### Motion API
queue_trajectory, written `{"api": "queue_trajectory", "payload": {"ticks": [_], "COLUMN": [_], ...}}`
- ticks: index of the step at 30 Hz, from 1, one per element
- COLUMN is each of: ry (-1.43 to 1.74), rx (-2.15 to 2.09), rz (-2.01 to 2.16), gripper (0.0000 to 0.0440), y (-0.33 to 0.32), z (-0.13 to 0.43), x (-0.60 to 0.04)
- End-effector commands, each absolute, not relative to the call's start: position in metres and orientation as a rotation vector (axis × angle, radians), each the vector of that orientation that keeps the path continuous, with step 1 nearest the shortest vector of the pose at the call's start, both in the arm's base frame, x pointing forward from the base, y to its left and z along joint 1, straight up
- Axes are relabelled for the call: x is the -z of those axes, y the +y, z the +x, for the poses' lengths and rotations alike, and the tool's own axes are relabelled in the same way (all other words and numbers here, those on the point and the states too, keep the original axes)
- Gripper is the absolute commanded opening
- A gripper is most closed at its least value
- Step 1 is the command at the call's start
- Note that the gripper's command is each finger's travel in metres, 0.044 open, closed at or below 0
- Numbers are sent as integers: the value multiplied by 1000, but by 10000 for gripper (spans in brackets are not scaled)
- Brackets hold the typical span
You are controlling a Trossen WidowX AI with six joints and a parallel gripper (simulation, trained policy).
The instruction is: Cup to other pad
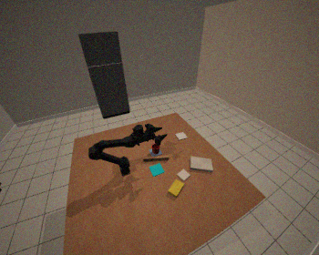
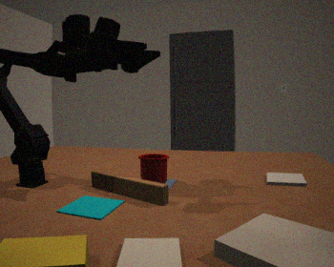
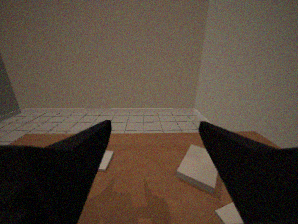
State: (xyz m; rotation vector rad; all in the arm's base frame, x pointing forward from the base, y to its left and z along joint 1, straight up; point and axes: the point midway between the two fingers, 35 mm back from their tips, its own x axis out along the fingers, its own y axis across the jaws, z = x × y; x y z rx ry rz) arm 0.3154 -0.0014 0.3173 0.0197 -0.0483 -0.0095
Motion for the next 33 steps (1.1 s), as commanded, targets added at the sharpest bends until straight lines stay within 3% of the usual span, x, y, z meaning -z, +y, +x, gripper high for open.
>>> {"api": "queue_trajectory", "payload": {"ticks": [1, 14, 22, 33], "ry": [-47, 27, 97, 213], "rx": [7, -4, -26, -51], "rz": [19, 52, 116, 217], "gripper": [374, 45, 113, 105], "y": [-1, 5, 14, 28], "z": [316, 323, 331, 343], "x": [-318, -321, -323, -323]}}
